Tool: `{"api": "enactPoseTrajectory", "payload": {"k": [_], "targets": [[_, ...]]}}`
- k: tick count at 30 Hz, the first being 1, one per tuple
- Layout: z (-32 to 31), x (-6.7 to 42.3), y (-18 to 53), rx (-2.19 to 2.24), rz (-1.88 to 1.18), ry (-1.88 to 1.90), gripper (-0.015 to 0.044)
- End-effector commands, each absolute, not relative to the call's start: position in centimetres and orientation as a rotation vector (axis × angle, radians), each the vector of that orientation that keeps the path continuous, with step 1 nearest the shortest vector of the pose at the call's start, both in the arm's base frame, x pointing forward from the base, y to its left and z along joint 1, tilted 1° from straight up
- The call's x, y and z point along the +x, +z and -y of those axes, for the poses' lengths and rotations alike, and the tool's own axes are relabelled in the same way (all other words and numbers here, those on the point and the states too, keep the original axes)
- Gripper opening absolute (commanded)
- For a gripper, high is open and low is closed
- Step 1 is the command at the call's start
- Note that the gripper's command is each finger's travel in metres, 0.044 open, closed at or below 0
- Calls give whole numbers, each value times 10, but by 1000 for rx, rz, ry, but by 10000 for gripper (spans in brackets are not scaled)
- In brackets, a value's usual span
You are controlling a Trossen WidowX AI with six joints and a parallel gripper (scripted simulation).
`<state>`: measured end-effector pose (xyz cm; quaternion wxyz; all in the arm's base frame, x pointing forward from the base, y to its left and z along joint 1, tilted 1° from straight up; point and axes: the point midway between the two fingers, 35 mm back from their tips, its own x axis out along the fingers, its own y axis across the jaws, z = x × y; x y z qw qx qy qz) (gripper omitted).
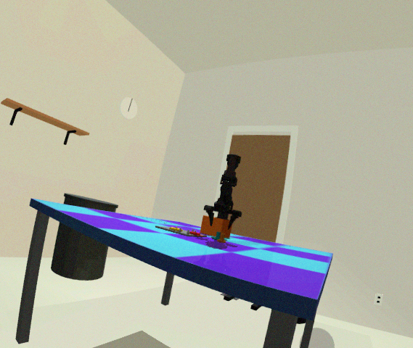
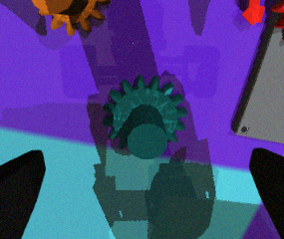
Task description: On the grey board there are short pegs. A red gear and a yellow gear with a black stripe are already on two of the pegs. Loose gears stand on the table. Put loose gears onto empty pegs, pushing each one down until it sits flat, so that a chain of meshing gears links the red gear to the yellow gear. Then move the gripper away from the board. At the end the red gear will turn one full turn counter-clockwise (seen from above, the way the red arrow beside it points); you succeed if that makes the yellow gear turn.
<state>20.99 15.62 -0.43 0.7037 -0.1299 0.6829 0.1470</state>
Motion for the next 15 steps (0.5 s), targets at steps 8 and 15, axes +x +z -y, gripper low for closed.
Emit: {"api": "enactPoseTrajectory", "payload": {"k": [8,15], "targets": [[-156,208,-21,-292,-1533,324,440],[-156,208,-32,-292,-1533,324,440]]}}
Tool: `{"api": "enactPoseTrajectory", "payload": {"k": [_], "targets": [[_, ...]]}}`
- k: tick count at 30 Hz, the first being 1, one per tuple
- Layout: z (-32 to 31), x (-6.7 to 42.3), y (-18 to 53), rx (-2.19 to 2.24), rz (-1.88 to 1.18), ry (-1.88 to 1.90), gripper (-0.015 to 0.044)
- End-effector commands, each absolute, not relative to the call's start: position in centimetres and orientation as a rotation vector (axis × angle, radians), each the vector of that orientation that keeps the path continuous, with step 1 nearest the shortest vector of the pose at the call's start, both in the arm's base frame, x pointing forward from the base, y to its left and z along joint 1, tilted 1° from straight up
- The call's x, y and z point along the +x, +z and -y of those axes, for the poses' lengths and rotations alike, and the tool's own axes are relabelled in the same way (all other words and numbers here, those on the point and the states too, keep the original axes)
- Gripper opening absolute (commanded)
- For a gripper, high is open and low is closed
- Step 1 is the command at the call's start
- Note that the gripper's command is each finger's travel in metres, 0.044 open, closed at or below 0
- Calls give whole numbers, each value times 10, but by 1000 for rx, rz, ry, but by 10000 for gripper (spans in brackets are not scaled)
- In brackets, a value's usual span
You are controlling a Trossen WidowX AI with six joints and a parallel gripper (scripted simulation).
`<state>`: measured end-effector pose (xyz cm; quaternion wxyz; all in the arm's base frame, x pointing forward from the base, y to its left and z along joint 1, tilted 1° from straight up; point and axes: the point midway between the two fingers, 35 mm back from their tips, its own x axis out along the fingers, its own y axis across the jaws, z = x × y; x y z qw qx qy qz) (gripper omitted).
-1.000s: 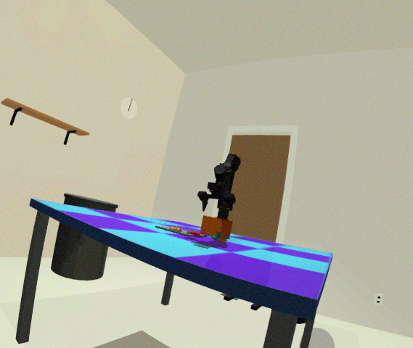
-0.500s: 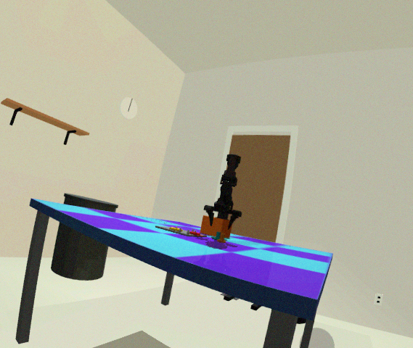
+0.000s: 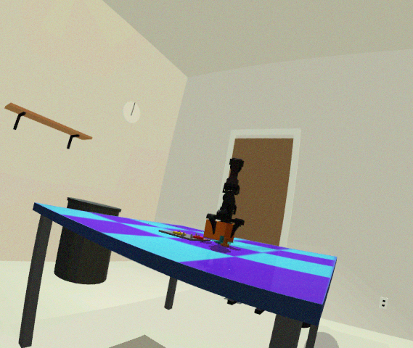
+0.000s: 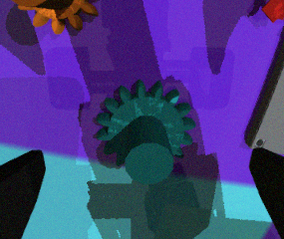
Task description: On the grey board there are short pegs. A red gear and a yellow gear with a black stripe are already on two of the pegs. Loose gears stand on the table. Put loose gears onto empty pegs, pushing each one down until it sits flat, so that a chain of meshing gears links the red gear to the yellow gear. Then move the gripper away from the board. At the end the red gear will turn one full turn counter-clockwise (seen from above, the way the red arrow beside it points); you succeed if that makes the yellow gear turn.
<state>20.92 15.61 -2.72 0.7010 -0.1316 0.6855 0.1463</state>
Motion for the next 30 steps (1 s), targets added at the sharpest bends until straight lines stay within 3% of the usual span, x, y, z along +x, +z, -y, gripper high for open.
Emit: {"api": "enactPoseTrajectory", "payload": {"k": [1,7,21,30], "targets": [[-156,208,-34,-292,-1533,324,440],[-156,208,-38,-292,-1533,324,440],[-156,208,-38,-292,-1533,324,72],[-156,208,-36,-292,-1533,324,0]]}}
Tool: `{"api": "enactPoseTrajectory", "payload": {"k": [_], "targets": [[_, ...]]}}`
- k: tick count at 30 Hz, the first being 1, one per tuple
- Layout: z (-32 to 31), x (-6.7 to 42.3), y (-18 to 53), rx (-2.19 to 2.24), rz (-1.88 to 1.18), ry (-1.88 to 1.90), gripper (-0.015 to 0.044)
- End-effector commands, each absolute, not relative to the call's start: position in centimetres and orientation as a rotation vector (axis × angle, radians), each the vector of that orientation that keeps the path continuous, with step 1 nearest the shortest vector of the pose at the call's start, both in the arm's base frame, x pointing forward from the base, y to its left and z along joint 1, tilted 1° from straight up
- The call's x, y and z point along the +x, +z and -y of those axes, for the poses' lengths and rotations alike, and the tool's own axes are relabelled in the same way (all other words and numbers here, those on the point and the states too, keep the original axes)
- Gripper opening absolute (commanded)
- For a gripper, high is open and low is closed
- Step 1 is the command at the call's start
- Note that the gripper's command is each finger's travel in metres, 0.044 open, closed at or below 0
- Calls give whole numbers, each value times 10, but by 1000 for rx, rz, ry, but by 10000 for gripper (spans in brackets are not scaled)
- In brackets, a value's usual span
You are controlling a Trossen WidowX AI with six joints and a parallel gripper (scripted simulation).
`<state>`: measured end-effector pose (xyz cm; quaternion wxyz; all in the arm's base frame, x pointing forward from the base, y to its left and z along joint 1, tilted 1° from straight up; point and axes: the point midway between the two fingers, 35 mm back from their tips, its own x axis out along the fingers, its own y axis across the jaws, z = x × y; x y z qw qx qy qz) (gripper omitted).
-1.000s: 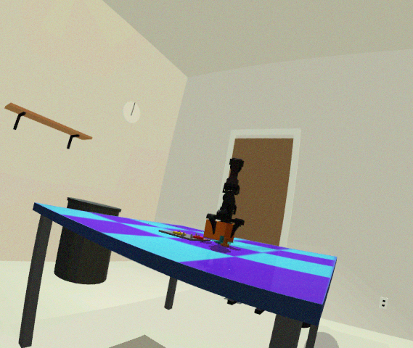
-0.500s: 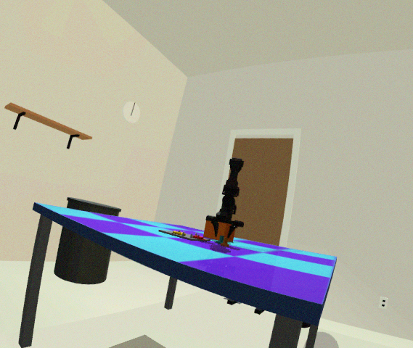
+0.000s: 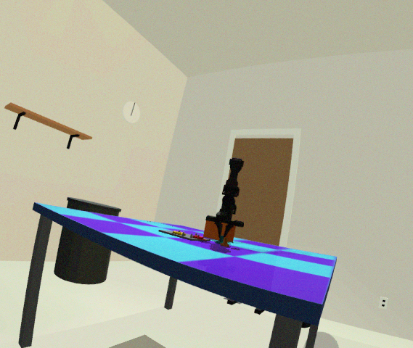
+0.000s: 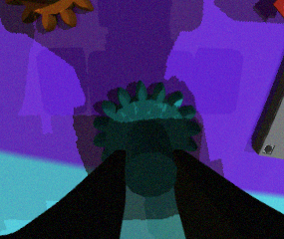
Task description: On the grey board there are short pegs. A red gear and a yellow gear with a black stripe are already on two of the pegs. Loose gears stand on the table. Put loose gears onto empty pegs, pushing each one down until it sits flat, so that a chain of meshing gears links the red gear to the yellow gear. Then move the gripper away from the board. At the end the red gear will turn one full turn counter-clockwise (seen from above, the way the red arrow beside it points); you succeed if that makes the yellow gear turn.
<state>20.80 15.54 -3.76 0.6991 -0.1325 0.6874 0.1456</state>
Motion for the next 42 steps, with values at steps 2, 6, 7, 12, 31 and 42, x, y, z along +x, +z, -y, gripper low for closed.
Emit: {"api": "enactPoseTrajectory", "payload": {"k": [2,6,7,12,31,42], "targets": [[-157,210,-31,-292,-1533,324,0],[-159,212,-21,-291,-1532,324,0],[-160,213,-18,-291,-1532,324,0],[-162,215,-4,-291,-1532,324,0],[-164,218,53,-291,-1531,324,0],[-162,215,87,-291,-1531,324,0]]}}
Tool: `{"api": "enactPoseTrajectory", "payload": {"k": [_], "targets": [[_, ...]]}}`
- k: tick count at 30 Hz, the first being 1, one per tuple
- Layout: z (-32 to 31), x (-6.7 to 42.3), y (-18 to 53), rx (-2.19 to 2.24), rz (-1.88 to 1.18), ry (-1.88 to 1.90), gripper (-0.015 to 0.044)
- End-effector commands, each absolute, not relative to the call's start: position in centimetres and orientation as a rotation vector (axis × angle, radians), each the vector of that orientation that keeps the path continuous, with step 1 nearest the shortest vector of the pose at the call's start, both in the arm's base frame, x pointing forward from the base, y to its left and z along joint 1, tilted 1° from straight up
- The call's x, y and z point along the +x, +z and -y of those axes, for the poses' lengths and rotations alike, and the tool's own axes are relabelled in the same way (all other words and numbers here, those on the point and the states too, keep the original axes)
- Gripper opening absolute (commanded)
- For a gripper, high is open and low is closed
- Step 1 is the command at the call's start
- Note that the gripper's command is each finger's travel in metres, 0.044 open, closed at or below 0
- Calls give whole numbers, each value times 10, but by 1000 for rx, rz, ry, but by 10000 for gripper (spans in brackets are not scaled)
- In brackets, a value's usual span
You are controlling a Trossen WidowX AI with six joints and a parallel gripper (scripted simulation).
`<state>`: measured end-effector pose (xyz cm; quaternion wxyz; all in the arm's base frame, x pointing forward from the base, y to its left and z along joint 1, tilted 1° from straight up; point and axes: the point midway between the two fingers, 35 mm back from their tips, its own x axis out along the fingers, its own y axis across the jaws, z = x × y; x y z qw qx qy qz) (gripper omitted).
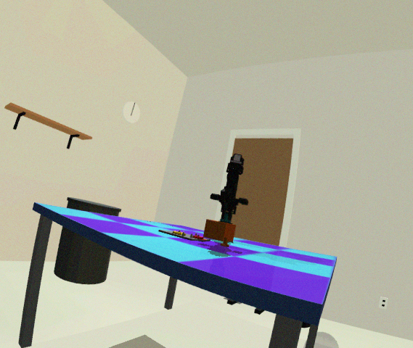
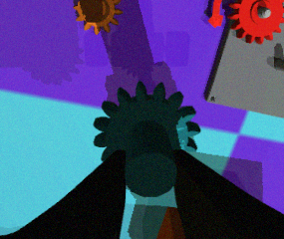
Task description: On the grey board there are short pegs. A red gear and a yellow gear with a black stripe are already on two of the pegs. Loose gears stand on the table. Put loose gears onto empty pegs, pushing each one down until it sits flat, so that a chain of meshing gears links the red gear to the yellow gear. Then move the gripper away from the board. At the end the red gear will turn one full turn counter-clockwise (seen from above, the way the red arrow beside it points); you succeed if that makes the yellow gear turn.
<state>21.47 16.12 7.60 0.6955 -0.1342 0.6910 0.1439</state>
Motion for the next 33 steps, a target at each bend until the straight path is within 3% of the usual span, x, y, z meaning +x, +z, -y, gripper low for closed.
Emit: {"api": "enactPoseTrajectory", "payload": {"k": [1,10,33], "targets": [[-161,214,90,-291,-1531,324,0],[-159,212,107,-291,-1531,324,0],[-148,267,85,-288,-1528,320,0]]}}
